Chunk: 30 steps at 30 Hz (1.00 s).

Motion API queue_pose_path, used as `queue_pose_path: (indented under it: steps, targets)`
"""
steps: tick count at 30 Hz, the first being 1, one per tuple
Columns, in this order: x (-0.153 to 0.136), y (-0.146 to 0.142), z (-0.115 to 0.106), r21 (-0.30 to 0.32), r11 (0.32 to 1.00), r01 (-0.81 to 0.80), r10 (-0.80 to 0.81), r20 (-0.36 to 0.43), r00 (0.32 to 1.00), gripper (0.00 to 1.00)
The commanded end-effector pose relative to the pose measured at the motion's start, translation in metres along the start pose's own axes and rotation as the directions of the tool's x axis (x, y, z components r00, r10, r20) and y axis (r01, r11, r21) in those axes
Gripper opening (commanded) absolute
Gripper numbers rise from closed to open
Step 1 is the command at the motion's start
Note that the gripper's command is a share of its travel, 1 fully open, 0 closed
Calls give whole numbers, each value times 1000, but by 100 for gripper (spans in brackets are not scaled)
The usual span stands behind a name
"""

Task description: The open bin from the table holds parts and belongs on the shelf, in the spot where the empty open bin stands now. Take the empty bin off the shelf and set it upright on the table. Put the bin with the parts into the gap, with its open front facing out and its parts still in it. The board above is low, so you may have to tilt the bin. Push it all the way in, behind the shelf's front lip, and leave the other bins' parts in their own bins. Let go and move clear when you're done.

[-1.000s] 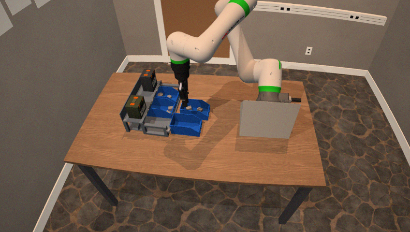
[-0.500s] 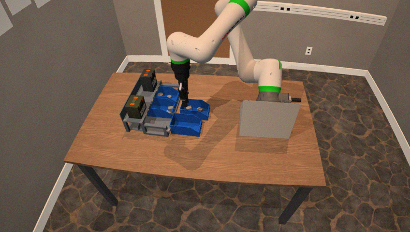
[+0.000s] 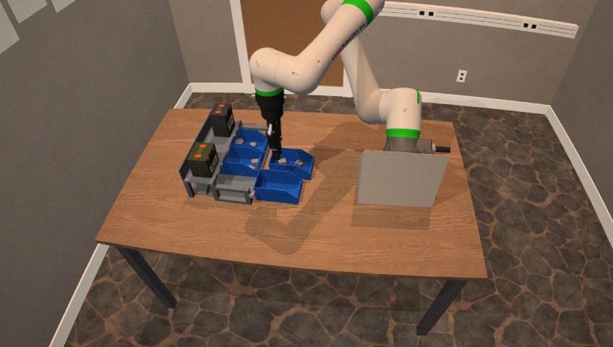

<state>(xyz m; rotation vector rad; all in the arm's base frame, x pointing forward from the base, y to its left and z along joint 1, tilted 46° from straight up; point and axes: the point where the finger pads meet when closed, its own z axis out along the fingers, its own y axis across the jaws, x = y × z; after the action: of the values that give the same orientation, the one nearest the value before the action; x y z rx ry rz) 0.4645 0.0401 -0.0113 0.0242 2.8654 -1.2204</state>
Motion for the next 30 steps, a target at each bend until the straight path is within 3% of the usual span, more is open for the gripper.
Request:
queue_pose_path:
  steps: [1,30]
  targets:
    - [-1,0,0,-1,1000,0,0,2,1000,24]
    - [0,1,39,-1,1000,0,0,2,1000,24]
